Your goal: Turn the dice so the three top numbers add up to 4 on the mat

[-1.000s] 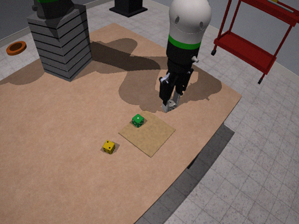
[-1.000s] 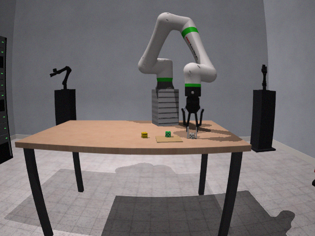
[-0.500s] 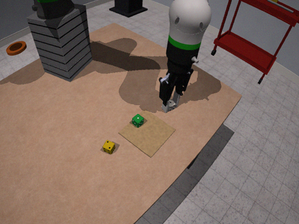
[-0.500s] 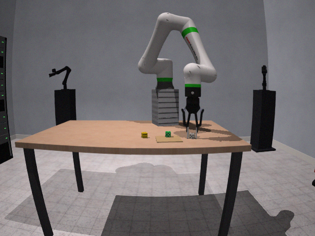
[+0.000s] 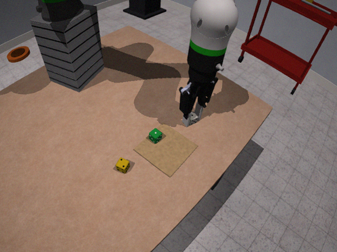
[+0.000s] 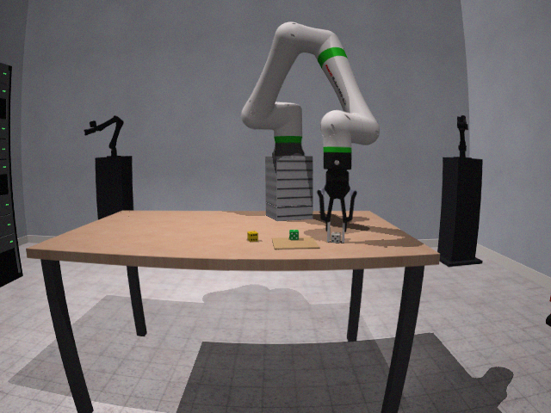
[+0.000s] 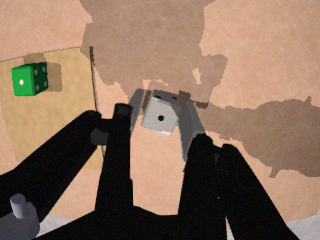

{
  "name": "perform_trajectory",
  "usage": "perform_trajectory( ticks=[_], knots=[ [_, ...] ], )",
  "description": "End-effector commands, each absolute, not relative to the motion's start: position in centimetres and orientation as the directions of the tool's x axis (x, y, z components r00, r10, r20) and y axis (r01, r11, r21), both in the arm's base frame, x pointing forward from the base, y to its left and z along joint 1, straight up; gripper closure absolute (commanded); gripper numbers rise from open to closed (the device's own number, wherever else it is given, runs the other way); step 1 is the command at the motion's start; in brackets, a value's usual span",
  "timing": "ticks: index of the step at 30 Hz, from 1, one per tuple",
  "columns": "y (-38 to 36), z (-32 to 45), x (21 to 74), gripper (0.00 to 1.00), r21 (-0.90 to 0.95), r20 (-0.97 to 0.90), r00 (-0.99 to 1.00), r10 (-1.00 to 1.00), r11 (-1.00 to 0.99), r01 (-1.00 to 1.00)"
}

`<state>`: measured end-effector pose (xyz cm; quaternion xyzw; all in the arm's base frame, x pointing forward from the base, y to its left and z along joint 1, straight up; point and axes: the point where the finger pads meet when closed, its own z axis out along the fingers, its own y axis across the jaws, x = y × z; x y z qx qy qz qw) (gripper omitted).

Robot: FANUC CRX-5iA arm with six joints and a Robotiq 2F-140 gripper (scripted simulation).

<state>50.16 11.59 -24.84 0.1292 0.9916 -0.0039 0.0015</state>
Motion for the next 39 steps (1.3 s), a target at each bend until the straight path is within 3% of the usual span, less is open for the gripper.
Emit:
perform_trajectory(
  ticks=[1, 7, 8, 39],
  knots=[
    [11.59, -24.83, 50.18, 0.72, -0.007, -0.004, -0.967, 0.256, 0.967, 0.256],
    [11.59, -24.83, 50.18, 0.72, -0.007, -0.004, -0.967, 0.256, 0.967, 0.256],
    [11.59, -24.83, 50.18, 0.84, -0.007, -0.004, -0.967, 0.256, 0.967, 0.256],
    [11.59, -24.83, 50.18, 0.84, -0.007, -0.004, -0.967, 0.256, 0.967, 0.256]
  ],
)
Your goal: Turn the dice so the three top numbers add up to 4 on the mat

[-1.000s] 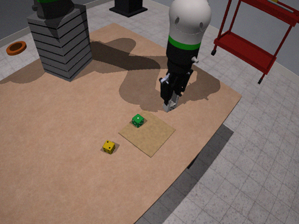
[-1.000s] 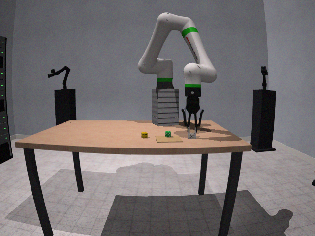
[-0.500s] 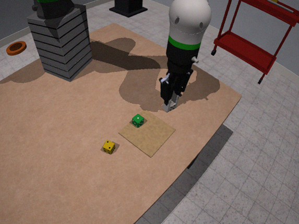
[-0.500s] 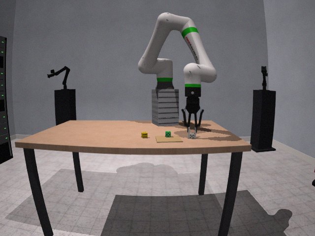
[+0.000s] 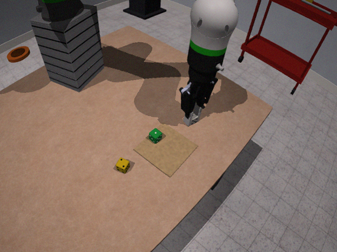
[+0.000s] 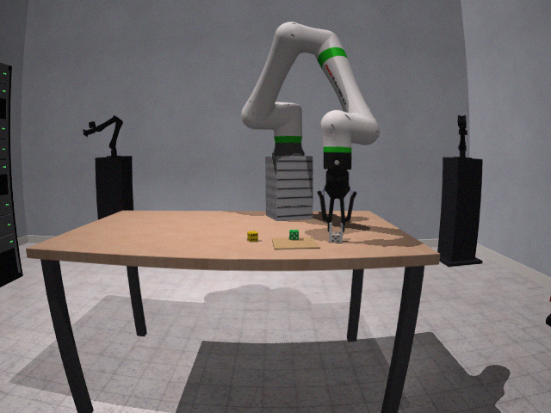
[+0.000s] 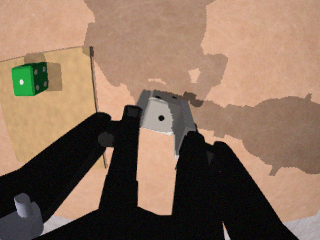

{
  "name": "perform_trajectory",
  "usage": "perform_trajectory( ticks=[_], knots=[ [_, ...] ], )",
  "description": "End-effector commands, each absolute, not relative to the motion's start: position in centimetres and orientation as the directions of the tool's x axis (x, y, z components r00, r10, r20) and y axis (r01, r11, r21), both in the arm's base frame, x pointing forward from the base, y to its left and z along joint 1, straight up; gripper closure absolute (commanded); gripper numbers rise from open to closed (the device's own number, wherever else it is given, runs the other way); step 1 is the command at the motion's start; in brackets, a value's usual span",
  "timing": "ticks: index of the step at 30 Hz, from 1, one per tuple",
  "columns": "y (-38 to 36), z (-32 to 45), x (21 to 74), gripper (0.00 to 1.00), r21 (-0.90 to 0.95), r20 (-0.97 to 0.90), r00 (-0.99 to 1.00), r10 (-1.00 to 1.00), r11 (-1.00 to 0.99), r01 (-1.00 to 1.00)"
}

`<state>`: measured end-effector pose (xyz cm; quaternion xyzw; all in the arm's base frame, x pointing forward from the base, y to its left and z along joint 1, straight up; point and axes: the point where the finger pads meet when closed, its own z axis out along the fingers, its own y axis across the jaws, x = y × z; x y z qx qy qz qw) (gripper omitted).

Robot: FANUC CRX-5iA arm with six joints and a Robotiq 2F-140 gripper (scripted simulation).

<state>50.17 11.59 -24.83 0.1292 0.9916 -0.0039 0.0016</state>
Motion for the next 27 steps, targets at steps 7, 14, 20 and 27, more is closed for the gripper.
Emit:
perform_trajectory(
  ticks=[7, 14, 20, 27],
  knots=[
    [11.6, -24.7, 50.2, 0.84, -0.007, -0.004, -0.967, 0.256, 0.967, 0.256],
    [11.6, -21.5, 50.2, 0.84, -0.007, -0.004, -0.967, 0.256, 0.967, 0.256],
    [11.7, -17.0, 50.2, 0.84, -0.007, -0.004, -0.967, 0.256, 0.967, 0.256],
    [11.7, -15.0, 50.2, 0.84, -0.007, -0.004, -0.967, 0.256, 0.967, 0.256]
  ],
)
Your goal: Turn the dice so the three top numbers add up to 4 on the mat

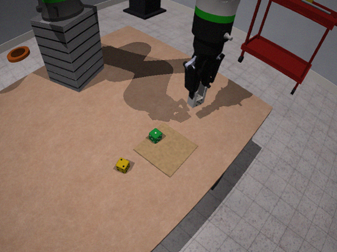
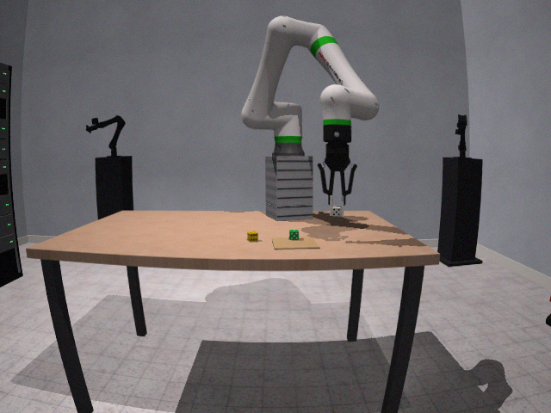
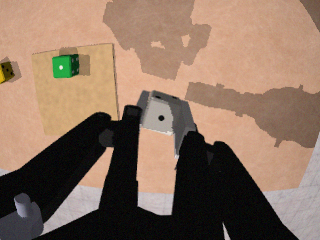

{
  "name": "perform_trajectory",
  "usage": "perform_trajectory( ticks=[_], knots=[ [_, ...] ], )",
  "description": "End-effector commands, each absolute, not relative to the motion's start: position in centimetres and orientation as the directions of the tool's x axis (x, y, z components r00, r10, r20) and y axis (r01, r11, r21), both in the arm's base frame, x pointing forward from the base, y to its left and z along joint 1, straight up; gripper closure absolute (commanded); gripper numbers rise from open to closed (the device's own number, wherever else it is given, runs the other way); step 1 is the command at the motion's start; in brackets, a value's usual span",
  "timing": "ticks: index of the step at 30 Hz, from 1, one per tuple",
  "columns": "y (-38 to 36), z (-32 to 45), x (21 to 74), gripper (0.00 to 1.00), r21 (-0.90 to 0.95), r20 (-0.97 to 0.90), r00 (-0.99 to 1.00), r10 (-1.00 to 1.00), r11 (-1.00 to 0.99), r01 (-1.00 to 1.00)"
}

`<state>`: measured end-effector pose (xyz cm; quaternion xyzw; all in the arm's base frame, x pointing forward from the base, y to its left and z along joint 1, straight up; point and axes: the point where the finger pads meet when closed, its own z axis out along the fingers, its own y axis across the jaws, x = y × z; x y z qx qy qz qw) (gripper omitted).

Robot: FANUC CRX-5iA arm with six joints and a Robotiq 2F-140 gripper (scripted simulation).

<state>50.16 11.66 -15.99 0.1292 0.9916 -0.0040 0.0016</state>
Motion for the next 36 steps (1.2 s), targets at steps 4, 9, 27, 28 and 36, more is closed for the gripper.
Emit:
perform_trajectory(
  ticks=[4, 9, 27, 28, 36],
  knots=[
    [11.7, -14.8, 50.2, 0.84, -0.007, -0.004, -0.967, 0.256, 0.967, 0.256],
    [11.7, -14.8, 50.2, 0.84, -0.007, -0.004, -0.967, 0.256, 0.967, 0.256],
    [-2.1, -14.3, 50.8, 0.84, -0.008, -0.003, -0.999, 0.040, 0.999, 0.040],
    [-2.1, -14.3, 50.8, 0.84, -0.008, -0.003, -0.999, 0.040, 0.999, 0.040],
    [-2.1, -14.3, 50.8, 0.84, -0.008, -0.003, -0.999, 0.040, 0.999, 0.040]
  ],
)
